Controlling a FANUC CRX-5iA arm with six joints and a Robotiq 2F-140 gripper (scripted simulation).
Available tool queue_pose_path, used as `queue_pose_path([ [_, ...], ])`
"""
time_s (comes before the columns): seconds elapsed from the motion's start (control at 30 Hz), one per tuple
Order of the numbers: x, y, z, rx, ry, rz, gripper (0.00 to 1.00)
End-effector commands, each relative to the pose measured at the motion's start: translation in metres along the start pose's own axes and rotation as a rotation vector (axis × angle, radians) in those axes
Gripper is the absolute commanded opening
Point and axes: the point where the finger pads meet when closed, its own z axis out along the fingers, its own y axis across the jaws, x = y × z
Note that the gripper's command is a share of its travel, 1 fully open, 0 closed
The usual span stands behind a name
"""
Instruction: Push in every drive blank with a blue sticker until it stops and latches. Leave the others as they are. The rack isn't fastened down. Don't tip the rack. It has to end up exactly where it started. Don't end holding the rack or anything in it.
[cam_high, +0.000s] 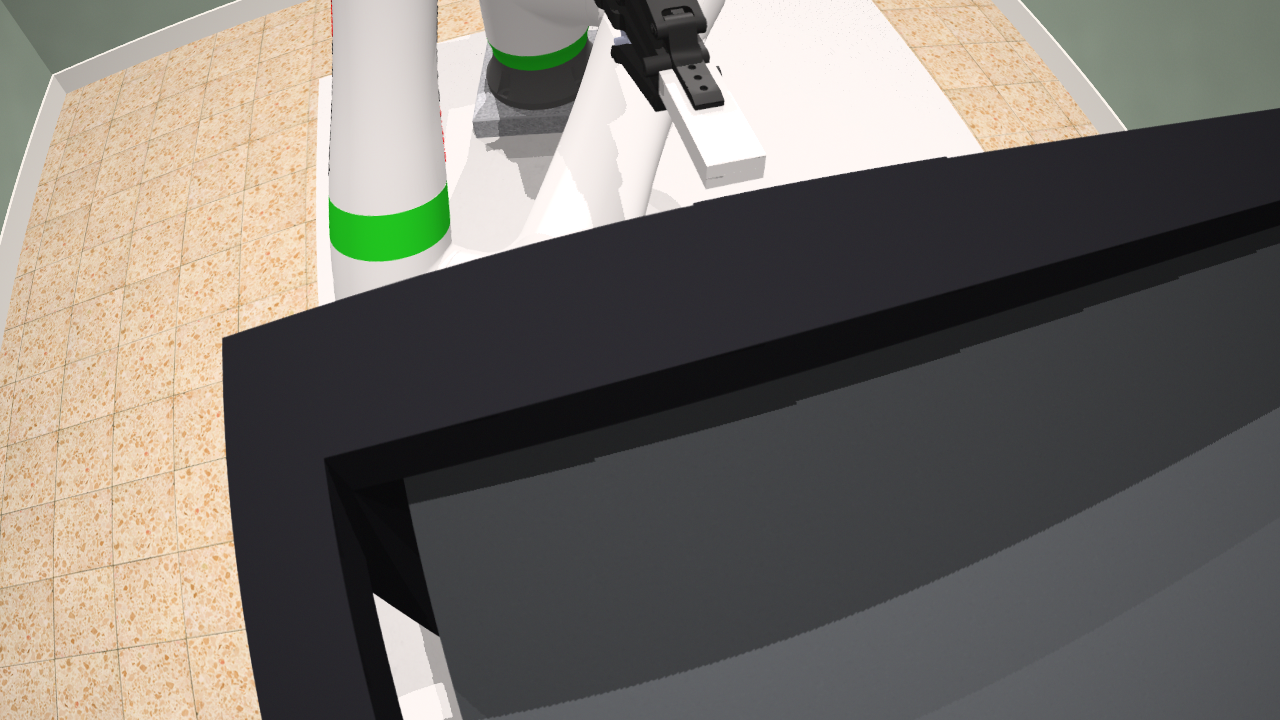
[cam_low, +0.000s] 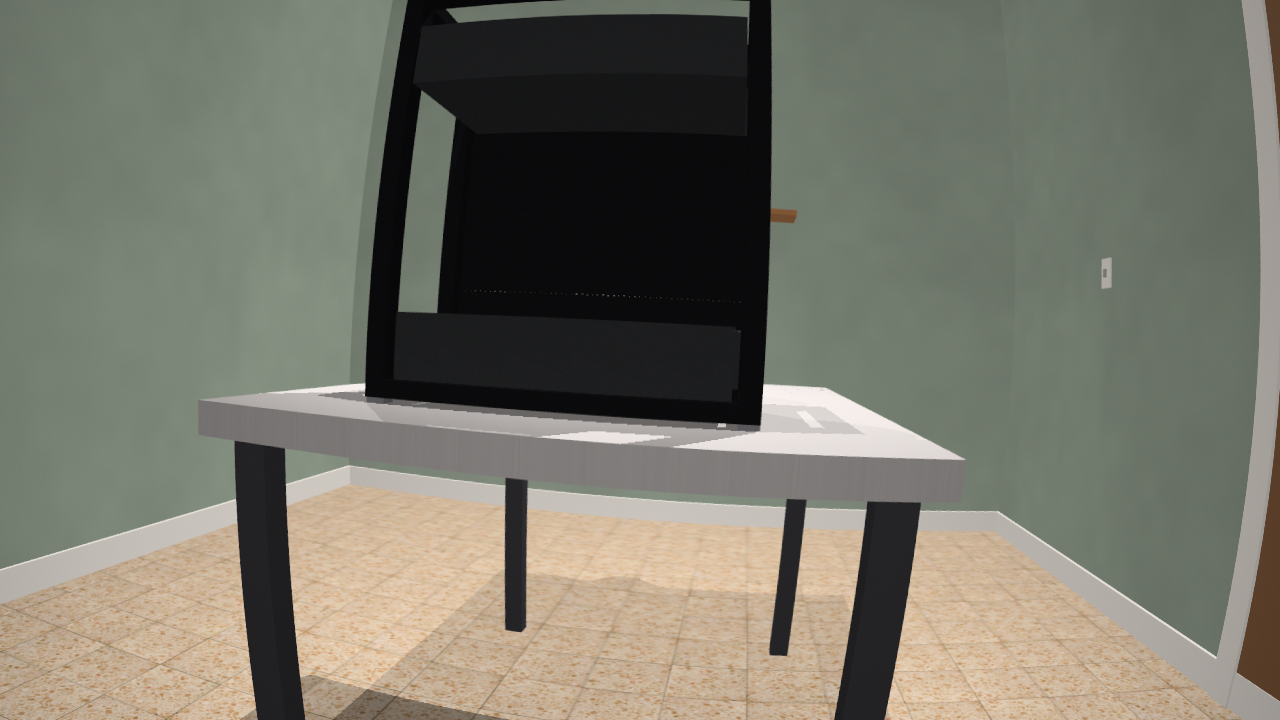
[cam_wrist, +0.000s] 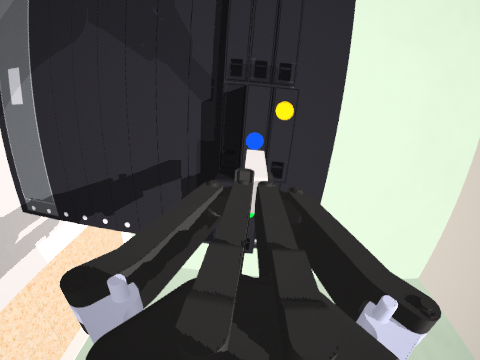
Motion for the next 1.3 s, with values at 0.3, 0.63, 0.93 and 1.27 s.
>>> queue_pose_path([
  [0.3, 0.019, 0.000, -0.004, 0.002, -0.004, -0.001, 0.00],
  [0.63, 0.019, 0.000, 0.026, 0.002, -0.004, -0.001, 0.00],
  [0.93, 0.018, 0.000, 0.035, 0.002, -0.004, -0.001, 0.00],
  [1.27, 0.018, 0.000, 0.035, 0.002, -0.004, -0.001, 0.00],
])
